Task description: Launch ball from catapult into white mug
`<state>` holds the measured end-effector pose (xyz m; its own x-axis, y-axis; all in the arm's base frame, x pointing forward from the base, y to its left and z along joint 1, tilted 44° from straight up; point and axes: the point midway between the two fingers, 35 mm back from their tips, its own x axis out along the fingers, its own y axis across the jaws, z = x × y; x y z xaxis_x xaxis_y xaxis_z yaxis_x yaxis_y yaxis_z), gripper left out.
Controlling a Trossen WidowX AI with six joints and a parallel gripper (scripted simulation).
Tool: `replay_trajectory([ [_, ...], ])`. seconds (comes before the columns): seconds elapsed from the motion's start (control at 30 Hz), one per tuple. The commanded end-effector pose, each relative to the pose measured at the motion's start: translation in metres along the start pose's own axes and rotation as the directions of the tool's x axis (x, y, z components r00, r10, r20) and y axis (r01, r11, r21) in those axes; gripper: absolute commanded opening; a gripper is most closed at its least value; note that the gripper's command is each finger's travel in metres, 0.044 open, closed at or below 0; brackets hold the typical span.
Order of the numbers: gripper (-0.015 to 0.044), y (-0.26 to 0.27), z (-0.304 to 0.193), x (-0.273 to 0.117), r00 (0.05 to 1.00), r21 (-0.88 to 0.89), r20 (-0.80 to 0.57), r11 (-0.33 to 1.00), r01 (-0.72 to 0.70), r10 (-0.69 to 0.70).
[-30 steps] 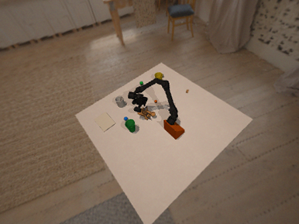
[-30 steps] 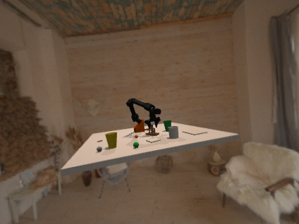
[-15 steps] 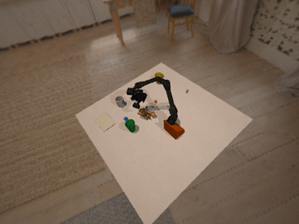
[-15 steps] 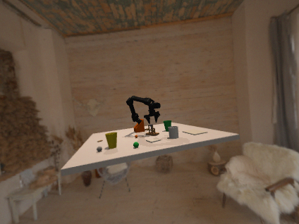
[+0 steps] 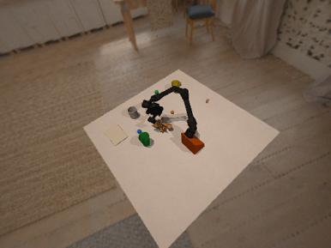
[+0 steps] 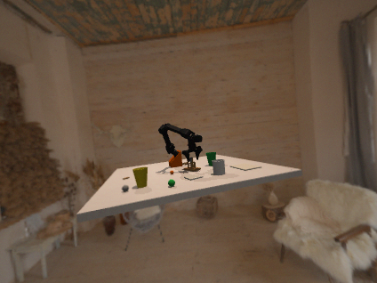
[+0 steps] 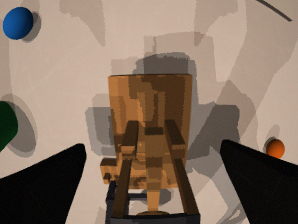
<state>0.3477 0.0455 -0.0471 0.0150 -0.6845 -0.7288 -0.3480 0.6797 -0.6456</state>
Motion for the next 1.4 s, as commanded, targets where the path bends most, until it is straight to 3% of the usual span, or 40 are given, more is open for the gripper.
replay_trajectory([
  [0.0, 0.0440, 0.000, -0.001, 0.009, 1.000, -0.006, -0.004, 1.000, 0.004, -0.004],
  [0.93, 0.0440, -0.001, -0.003, 0.050, 1.000, -0.005, -0.005, 1.000, 0.007, -0.007],
  [1.33, 0.0125, -0.001, -0.002, 0.047, 1.000, 0.001, -0.006, 1.000, 0.002, -0.002],
  [1.37, 0.0118, -0.001, -0.002, 0.047, 1.000, 0.001, -0.006, 1.000, 0.002, -0.002],
])
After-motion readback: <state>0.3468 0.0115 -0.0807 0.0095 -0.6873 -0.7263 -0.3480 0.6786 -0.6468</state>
